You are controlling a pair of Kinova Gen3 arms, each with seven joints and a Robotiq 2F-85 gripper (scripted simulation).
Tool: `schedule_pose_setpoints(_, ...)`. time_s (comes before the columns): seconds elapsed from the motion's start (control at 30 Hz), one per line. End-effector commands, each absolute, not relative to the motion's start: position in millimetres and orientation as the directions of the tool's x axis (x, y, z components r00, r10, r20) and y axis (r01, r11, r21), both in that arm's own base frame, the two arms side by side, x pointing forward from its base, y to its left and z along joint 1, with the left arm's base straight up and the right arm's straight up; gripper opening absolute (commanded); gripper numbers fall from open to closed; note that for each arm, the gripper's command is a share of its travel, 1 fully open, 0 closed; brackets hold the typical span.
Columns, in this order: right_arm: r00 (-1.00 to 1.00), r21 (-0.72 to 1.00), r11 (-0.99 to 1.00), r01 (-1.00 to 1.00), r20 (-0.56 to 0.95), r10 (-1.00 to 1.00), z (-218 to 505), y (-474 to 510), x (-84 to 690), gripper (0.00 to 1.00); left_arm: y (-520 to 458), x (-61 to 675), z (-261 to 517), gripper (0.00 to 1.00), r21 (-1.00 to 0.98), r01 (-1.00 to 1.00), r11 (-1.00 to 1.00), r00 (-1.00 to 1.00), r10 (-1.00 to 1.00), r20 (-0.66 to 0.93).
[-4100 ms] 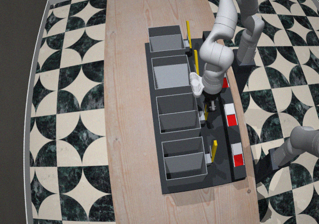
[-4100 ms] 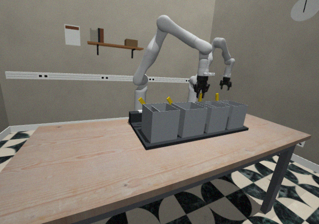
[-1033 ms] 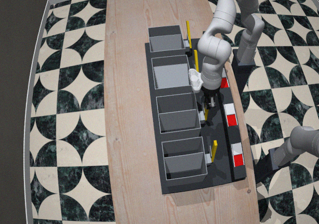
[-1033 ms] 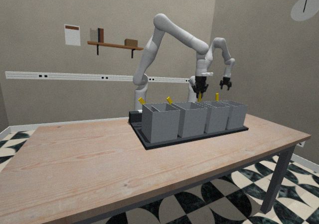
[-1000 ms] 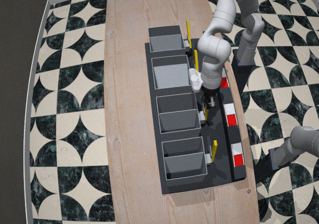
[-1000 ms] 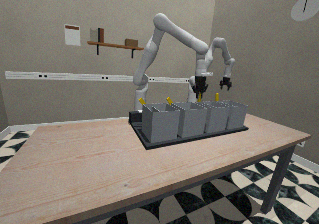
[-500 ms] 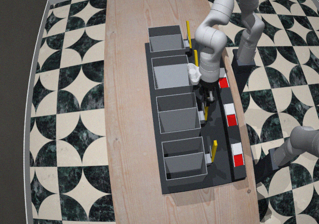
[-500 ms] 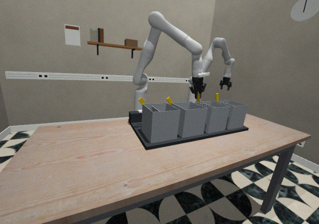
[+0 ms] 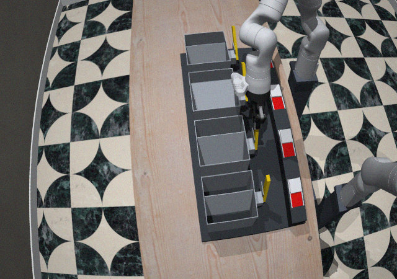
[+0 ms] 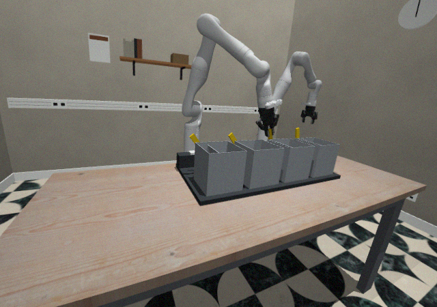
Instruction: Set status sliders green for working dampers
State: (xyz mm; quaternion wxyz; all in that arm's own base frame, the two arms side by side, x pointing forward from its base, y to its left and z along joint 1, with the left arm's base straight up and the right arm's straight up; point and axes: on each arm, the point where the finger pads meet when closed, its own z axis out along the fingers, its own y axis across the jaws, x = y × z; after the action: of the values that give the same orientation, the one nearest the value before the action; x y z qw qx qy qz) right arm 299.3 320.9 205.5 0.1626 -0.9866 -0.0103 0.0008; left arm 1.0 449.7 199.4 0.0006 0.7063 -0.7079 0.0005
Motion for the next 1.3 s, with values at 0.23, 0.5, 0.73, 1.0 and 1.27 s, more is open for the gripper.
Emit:
schedule_pose_setpoints(0.23,1.000,-0.400,-0.916,0.021,0.001,0.023,203,313,300,0.258,450,1,200,1.000,0.000,-1.000,0.002,-0.002,-1.000,0.000)
schedule_pose_setpoints(0.5,1.000,-0.439,-0.898,0.021,0.001,0.023,200,308,300,0.258,450,1,200,1.000,0.000,-1.000,0.002,-0.002,-1.000,0.000)
schedule_pose_setpoints(0.73,1.000,-0.480,-0.877,0.020,0.001,0.023,198,303,300,0.258,450,1,200,1.000,0.000,-1.000,0.002,-0.002,-1.000,0.000)
schedule_pose_setpoints(1.0,1.000,-0.521,-0.853,0.020,0.001,0.023,195,299,300,0.258,450,1,200,1.000,0.000,-1.000,0.002,-0.002,-1.000,0.000)
schedule_pose_setpoints(1.27,1.000,-0.547,-0.837,0.020,0.001,0.023,193,296,300,0.258,450,1,200,1.000,0.000,-1.000,0.002,-0.002,-1.000,0.000)
